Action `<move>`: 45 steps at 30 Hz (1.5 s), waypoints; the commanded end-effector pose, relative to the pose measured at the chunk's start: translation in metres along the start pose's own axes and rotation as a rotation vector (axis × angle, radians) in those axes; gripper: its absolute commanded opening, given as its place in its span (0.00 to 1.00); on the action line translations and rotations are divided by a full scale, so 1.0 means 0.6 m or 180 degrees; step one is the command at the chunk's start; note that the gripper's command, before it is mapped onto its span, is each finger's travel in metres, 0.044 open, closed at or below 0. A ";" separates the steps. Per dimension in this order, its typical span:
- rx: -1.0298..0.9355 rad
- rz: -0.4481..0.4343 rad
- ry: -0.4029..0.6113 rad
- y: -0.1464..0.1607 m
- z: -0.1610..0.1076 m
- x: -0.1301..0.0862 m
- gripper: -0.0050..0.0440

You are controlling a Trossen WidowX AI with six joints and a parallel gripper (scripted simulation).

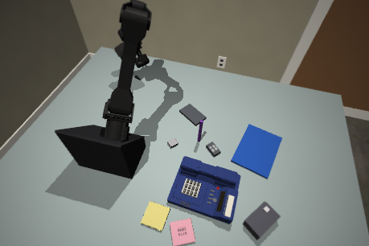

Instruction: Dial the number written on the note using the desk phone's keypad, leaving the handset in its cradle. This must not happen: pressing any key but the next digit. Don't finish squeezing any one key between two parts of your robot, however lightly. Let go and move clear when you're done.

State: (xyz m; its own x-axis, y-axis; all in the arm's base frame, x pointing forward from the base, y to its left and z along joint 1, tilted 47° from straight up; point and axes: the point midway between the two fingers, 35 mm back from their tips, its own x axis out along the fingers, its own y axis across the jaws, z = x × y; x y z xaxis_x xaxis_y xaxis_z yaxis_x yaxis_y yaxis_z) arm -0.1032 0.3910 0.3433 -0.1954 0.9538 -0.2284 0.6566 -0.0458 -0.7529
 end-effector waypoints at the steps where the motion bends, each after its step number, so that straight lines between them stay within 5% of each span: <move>1: 0.0201 0.0192 0.0088 0.041 -0.039 0.018 1.00; 8: 0.1114 0.0866 0.0769 0.213 -0.187 -0.007 1.00; 14: 0.2009 0.1362 0.1382 0.370 -0.280 -0.070 1.00; 16: 0.2318 0.1498 0.1613 0.422 -0.306 -0.102 1.00; 18: 0.2318 0.1498 0.1613 0.422 -0.306 -0.102 1.00; 24: 0.3353 0.1848 0.2299 0.577 -0.349 -0.212 1.00; 33: 0.5070 0.2181 0.3260 0.788 -0.316 -0.386 1.00; 35: 0.5070 0.2181 0.3260 0.788 -0.316 -0.386 1.00; 45: 0.7306 0.2279 0.4259 0.974 -0.149 -0.584 1.00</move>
State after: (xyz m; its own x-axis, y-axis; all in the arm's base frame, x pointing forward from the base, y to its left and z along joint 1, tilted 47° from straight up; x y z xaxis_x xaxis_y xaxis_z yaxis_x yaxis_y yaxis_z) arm 0.4101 0.0952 0.0760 0.4168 0.2984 -0.8586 -0.8777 0.3777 -0.2948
